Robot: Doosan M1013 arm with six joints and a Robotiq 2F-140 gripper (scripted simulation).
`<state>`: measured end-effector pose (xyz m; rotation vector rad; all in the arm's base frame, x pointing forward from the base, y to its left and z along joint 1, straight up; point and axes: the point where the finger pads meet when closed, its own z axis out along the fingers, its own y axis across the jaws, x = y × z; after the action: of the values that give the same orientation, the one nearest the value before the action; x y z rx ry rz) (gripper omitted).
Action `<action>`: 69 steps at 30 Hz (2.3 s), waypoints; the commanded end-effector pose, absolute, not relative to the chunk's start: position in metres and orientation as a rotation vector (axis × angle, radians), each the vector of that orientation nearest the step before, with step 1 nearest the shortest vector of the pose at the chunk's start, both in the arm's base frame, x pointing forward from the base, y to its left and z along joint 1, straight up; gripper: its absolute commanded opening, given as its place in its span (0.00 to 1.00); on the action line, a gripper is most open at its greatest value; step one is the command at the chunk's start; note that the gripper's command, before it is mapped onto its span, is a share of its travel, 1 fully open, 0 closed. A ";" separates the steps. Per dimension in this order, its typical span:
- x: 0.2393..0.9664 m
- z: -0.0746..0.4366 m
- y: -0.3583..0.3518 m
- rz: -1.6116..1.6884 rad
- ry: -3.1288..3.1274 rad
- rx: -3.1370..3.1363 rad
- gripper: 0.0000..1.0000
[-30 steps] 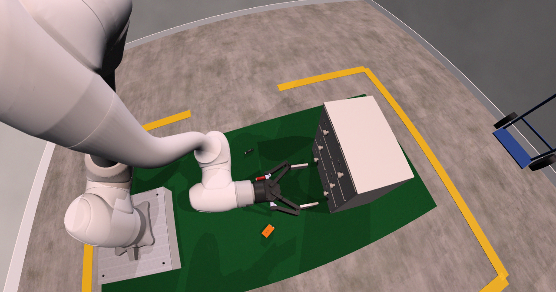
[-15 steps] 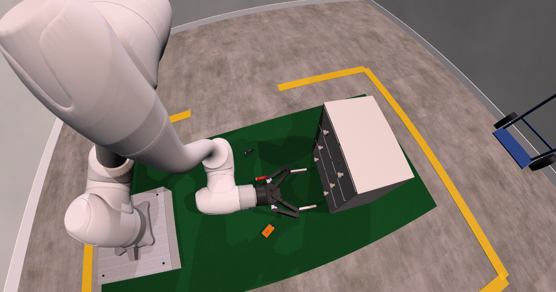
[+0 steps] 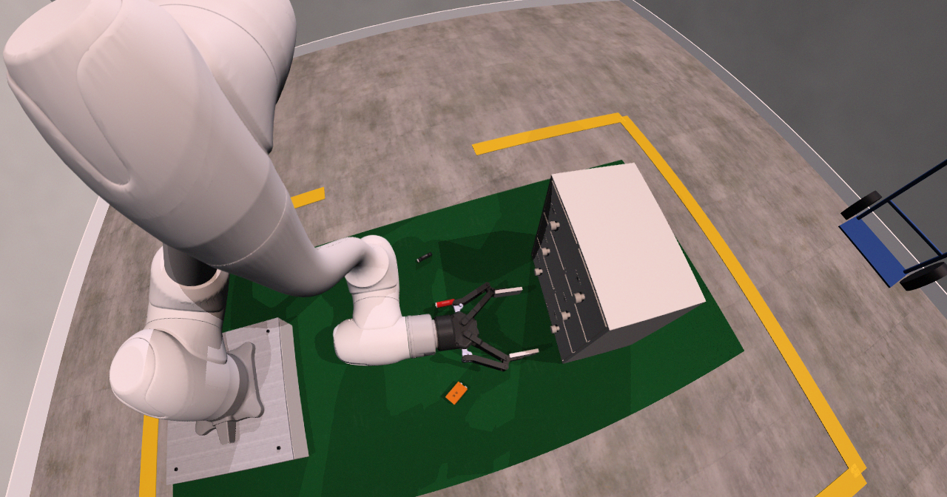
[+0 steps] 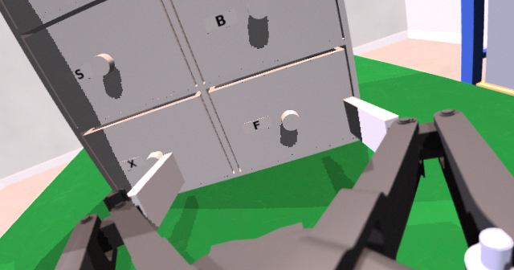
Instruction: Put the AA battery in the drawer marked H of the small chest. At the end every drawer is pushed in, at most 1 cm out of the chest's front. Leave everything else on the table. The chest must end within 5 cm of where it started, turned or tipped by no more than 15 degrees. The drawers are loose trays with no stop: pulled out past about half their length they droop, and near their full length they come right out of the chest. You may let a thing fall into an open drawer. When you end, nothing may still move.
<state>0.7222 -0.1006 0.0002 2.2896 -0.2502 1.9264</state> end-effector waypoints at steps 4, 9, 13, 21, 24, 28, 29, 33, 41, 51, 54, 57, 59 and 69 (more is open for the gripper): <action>0.722 0.000 -0.101 1.927 -0.250 2.290 1.00; 0.722 0.000 -0.101 1.927 -0.250 2.290 1.00; 0.722 0.000 -0.101 1.927 -0.250 2.290 1.00; 0.722 0.000 -0.101 1.927 -0.250 2.290 1.00; 0.722 0.000 -0.101 1.927 -0.250 2.290 1.00; 0.722 0.000 -0.101 1.927 -0.250 2.290 1.00; 0.722 0.000 -0.101 1.927 -0.250 2.290 1.00; 0.722 0.000 -0.101 1.927 -0.250 2.290 1.00; 0.722 0.000 -0.101 1.927 -0.250 2.290 1.00; 0.722 0.000 -0.101 1.927 -0.250 2.290 1.00; 0.722 0.000 -0.101 1.927 -0.250 2.290 1.00; 0.722 0.000 -0.101 1.927 -0.250 2.290 1.00; 0.722 0.000 -0.101 1.927 -0.250 2.290 1.00; 0.722 0.012 -0.101 1.927 -0.250 2.290 1.00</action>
<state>0.7222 -0.1006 0.0058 2.2894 -0.2502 1.9266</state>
